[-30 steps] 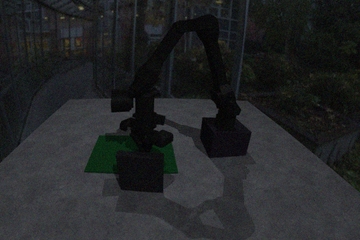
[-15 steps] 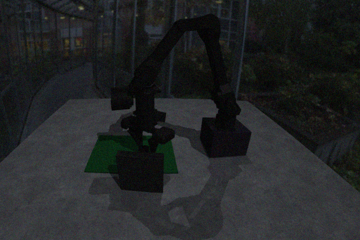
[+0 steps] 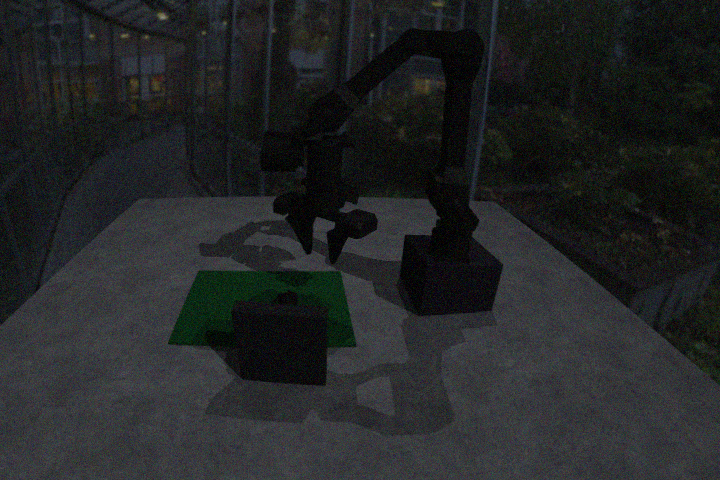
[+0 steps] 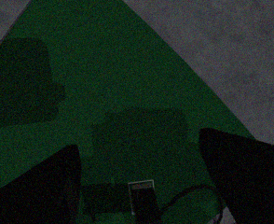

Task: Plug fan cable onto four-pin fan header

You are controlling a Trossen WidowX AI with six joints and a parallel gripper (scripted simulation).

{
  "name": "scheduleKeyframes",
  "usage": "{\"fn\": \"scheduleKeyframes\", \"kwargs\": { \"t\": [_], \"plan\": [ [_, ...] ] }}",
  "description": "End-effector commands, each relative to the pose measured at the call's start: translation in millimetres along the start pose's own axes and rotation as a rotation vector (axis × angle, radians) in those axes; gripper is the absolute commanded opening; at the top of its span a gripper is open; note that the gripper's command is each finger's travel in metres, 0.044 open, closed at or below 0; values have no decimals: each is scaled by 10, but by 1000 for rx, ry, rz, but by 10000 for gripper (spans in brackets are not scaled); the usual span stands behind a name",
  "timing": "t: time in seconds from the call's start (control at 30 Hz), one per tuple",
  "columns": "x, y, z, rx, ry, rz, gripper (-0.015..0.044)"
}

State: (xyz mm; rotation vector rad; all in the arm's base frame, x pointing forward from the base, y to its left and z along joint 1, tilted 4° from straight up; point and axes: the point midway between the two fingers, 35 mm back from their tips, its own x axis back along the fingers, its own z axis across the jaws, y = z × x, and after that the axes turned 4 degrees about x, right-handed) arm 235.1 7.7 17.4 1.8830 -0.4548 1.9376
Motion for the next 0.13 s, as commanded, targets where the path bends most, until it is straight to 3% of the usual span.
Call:
{"fn": "scheduleKeyframes", "kwargs": {
  "t": [0.0,0.1],
  "plan": [
    [-33,335,-125,7,-2,-6,260],
    [-33,335,-125,7,-2,-6,260]
  ]
}}
